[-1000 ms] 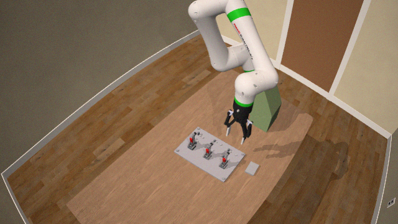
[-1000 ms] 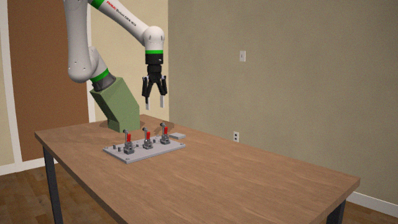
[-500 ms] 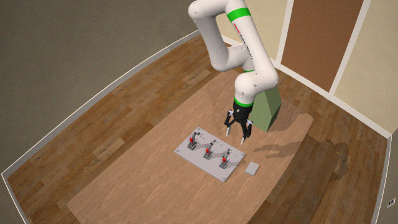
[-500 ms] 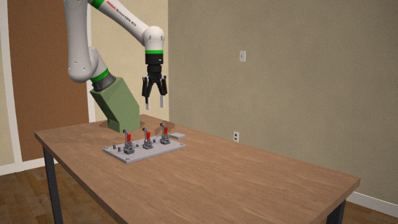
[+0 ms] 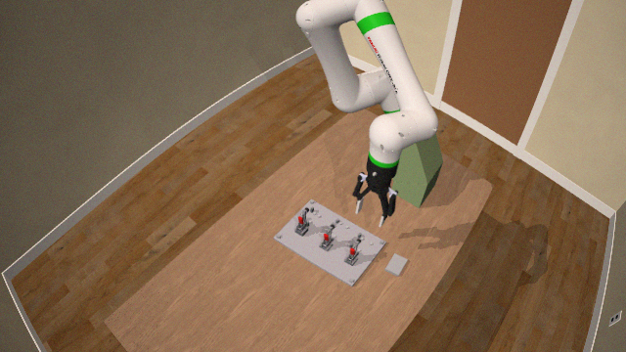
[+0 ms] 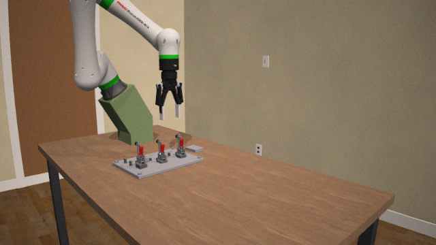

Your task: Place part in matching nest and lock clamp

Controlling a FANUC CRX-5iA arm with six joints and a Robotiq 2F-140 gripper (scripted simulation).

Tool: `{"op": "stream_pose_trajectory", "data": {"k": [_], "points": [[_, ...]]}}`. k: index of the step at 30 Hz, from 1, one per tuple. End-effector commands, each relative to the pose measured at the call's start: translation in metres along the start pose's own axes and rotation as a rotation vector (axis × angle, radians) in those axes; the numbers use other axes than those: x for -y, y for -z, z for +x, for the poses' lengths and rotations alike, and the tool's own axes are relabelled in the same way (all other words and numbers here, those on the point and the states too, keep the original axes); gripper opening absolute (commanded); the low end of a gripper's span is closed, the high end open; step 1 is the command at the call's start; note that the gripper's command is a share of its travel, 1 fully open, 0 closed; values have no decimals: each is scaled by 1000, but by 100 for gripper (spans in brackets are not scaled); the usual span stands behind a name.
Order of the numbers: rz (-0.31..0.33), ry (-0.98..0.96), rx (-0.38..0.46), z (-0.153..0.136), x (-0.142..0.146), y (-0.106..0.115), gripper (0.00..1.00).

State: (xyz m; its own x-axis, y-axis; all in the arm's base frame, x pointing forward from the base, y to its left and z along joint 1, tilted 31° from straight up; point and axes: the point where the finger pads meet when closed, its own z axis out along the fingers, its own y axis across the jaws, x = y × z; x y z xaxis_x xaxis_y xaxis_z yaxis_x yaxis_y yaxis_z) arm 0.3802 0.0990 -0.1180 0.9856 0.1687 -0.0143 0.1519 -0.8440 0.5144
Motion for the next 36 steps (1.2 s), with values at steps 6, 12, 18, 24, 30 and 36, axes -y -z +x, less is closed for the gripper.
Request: {"op": "stream_pose_trajectory", "data": {"k": [6, 12, 18, 24, 30, 36], "points": [[0, 0, 0, 0, 0, 1, 58], [0, 0, 0, 0, 0, 1, 58], [0, 0, 0, 0, 0, 1, 58], [0, 0, 0, 0, 1, 1, 58], [0, 0, 0, 0, 9, 1, 58], [0, 0, 0, 0, 19, 1, 58]]}}
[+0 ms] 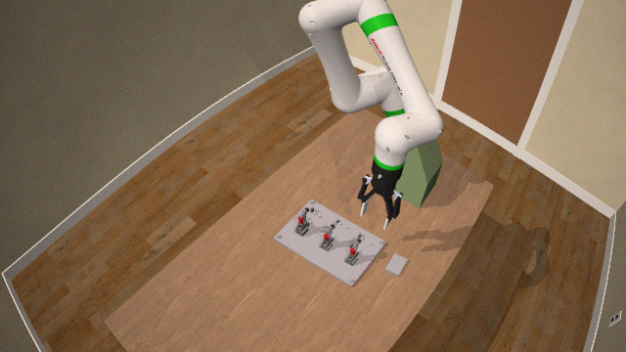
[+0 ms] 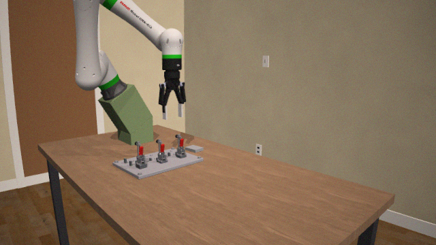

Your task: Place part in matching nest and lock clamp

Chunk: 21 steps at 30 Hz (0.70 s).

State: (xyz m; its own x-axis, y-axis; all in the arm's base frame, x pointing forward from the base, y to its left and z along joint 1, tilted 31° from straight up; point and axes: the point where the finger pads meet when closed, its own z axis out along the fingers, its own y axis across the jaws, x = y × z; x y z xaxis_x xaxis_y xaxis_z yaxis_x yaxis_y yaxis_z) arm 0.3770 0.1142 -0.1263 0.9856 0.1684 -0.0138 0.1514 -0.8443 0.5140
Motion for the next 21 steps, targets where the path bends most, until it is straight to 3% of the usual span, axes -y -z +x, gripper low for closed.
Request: {"op": "stream_pose_trajectory", "data": {"k": [1, 21], "points": [[0, 0, 0, 0, 4, 0, 58], [0, 0, 0, -2, 82, 0, 58]]}}
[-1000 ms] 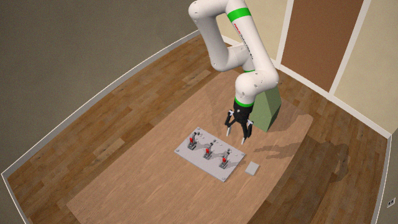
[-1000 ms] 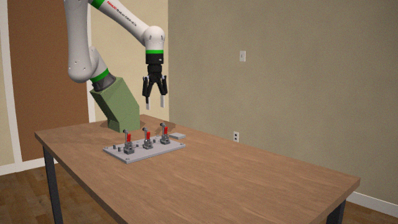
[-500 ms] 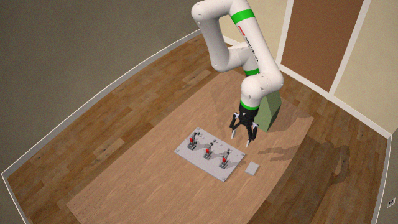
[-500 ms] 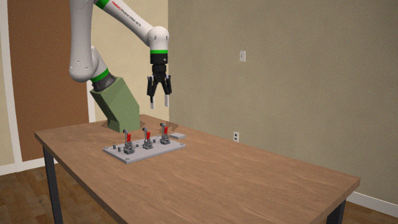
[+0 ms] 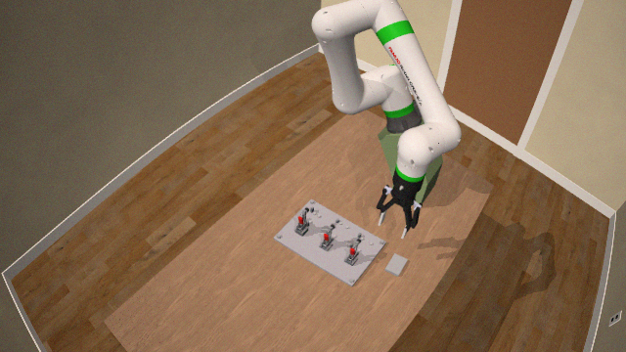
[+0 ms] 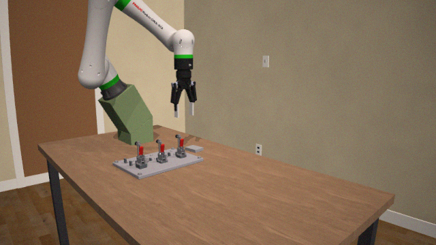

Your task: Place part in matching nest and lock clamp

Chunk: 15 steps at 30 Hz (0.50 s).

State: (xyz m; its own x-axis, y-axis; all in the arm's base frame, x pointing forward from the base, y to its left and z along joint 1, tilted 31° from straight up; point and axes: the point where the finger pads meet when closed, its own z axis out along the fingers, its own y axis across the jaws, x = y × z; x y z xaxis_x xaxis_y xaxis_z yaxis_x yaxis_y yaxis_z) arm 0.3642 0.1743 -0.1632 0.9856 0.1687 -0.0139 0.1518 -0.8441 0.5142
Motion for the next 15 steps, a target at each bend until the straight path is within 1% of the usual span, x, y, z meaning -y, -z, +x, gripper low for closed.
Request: {"op": "stream_pose_trajectory", "data": {"k": [1, 9, 15], "points": [[0, 0, 0, 0, 15, 0, 58], [0, 0, 0, -1, 45, 0, 58], [0, 0, 0, -1, 55, 0, 58]]}}
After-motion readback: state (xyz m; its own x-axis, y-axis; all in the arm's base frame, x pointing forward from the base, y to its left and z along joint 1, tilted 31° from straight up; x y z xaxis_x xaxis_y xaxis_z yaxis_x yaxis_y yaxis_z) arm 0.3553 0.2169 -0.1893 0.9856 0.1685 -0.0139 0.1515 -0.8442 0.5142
